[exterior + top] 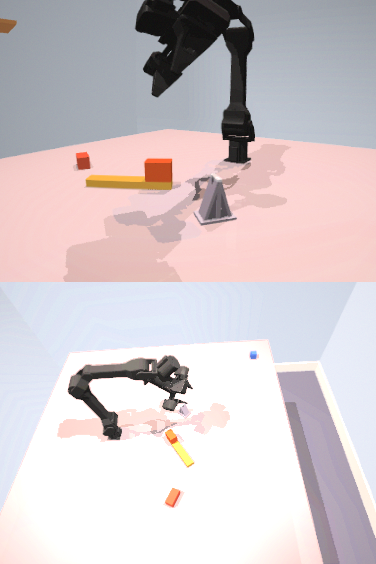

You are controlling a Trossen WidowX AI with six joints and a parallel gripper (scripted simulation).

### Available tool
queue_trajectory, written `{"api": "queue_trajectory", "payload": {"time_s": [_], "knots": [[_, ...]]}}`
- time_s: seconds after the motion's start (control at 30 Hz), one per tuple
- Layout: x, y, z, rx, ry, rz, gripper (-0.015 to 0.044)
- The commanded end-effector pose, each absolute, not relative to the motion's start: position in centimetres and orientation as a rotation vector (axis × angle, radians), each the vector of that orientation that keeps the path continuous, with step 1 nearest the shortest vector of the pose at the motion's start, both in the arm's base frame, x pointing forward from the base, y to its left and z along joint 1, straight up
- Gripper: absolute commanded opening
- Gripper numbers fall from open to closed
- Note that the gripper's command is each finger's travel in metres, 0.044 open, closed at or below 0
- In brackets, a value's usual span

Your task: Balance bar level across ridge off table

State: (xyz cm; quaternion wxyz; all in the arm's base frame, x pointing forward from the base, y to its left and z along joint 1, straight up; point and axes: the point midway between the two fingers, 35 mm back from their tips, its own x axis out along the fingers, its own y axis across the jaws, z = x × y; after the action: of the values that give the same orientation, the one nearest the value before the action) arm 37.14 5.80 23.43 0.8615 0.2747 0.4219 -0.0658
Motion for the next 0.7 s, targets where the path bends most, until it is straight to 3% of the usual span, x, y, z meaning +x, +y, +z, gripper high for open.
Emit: {"api": "queue_trajectory", "payload": {"time_s": [0.0,0.67], "knots": [[37.4,3.7,22.3,0.591,0.945,-0.224,0.0315],[34.9,-7.2,17.1,0.708,1.303,-0.643,0.0315]]}}
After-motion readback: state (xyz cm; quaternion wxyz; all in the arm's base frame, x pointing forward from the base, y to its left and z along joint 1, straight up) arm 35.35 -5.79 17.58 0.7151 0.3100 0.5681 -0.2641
